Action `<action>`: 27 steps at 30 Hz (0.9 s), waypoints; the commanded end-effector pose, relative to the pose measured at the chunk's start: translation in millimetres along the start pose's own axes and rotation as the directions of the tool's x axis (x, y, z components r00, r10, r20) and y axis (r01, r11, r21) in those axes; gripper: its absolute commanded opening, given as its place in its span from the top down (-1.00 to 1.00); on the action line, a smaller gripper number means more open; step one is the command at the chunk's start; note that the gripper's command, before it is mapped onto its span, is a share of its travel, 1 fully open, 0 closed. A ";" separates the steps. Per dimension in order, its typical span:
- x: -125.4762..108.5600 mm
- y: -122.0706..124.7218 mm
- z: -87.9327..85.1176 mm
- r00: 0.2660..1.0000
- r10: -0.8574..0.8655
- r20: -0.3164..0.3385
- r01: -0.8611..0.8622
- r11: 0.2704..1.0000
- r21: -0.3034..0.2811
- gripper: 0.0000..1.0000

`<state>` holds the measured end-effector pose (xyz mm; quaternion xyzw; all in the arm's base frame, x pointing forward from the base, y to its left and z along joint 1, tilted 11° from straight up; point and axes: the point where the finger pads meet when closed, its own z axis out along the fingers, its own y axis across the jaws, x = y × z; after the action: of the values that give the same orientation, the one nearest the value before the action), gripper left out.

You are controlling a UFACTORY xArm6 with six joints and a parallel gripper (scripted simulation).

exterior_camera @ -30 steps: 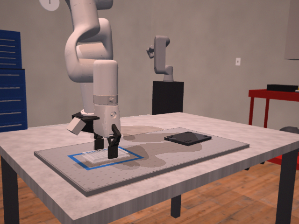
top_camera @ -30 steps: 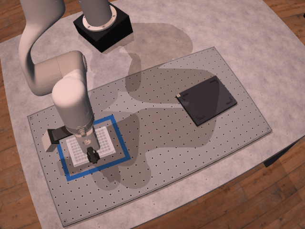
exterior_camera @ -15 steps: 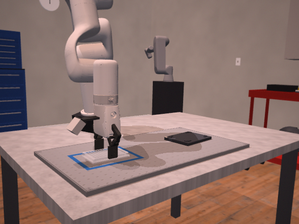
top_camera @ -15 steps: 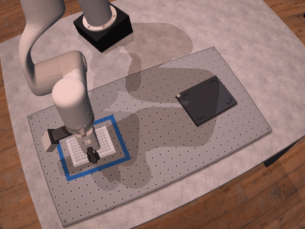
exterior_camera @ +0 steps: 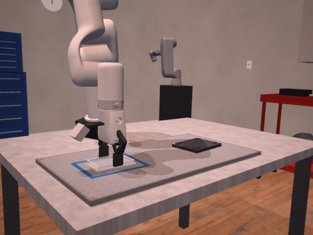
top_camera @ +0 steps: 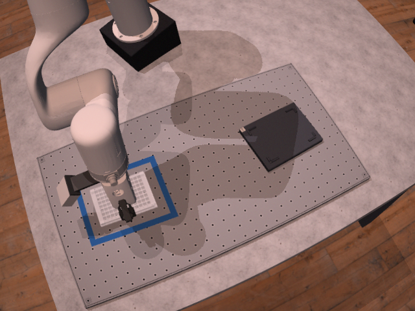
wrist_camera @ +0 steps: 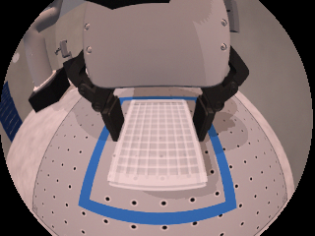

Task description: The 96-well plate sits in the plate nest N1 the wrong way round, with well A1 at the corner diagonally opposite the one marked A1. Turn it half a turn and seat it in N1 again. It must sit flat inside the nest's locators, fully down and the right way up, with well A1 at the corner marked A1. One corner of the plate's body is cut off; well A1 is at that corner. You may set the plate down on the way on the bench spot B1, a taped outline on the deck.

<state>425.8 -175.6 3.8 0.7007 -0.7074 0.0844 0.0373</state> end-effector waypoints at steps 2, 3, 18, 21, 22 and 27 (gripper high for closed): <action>0.6 -1.5 -1.2 1.000 0.000 -0.001 0.000 1.000 0.004 1.00; 0.6 -1.5 -1.2 1.000 0.000 -0.001 0.000 1.000 0.004 1.00; 0.6 -1.5 -1.2 1.000 0.000 -0.001 0.000 1.000 0.004 1.00; 0.5 -1.5 -2.5 1.000 0.000 -0.001 0.000 1.000 0.004 1.00; 0.6 -1.5 -3.2 1.000 0.000 -0.001 0.000 1.000 0.004 1.00; 0.6 -1.5 -6.6 1.000 0.000 -0.001 0.000 1.000 0.004 1.00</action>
<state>425.7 -175.0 7.5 0.7007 -0.7074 0.0846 0.0372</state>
